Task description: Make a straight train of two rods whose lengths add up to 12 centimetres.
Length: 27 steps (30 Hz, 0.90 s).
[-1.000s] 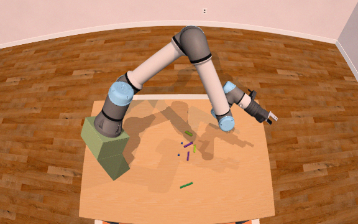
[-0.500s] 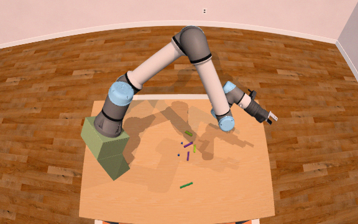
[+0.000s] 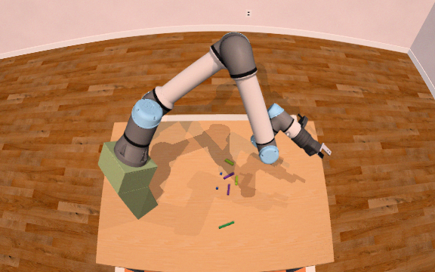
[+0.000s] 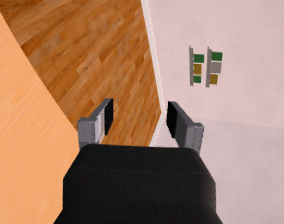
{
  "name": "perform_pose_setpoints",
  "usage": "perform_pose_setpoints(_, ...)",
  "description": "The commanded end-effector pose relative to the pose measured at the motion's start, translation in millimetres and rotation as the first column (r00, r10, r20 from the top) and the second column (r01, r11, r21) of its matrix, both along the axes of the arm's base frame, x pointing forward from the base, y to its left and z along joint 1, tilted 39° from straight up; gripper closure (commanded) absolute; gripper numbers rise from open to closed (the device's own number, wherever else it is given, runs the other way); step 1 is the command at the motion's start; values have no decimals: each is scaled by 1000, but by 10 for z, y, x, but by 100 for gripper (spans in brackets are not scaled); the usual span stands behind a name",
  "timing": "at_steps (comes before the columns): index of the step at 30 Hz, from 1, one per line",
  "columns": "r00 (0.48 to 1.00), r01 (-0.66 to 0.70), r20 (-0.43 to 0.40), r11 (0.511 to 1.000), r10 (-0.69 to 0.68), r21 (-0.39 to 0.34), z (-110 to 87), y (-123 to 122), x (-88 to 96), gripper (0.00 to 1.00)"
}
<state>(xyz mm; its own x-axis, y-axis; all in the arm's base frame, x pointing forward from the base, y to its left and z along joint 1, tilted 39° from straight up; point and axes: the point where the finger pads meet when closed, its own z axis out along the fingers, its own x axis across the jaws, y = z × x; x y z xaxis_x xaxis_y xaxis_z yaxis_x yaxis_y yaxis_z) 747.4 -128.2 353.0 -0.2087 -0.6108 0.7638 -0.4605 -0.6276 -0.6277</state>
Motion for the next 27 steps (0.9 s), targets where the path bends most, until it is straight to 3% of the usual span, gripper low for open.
perform_pose_setpoints(1, 998, -26, -48, 998, 28, 56, -407, -5, -26, 0)
perform_pose_setpoints(4, 993, -49, -100, 990, 62, 131, -858, 31, -107, 0)
perform_pose_setpoints(15, 968, -67, -207, 942, 141, 328, -1869, 187, -431, 0)
perform_pose_setpoints(16, 965, -66, -216, 935, 148, 347, -1960, 208, -472, 0)
perform_pose_setpoints(18, 965, -66, -216, 935, 148, 347, -1960, 208, -472, 0)
perform_pose_setpoints(20, 952, -58, -248, 904, 177, 425, -2299, 297, -641, 0)
perform_pose_setpoints(27, 928, -25, -295, 830, 226, 557, -2835, 489, -980, 0)
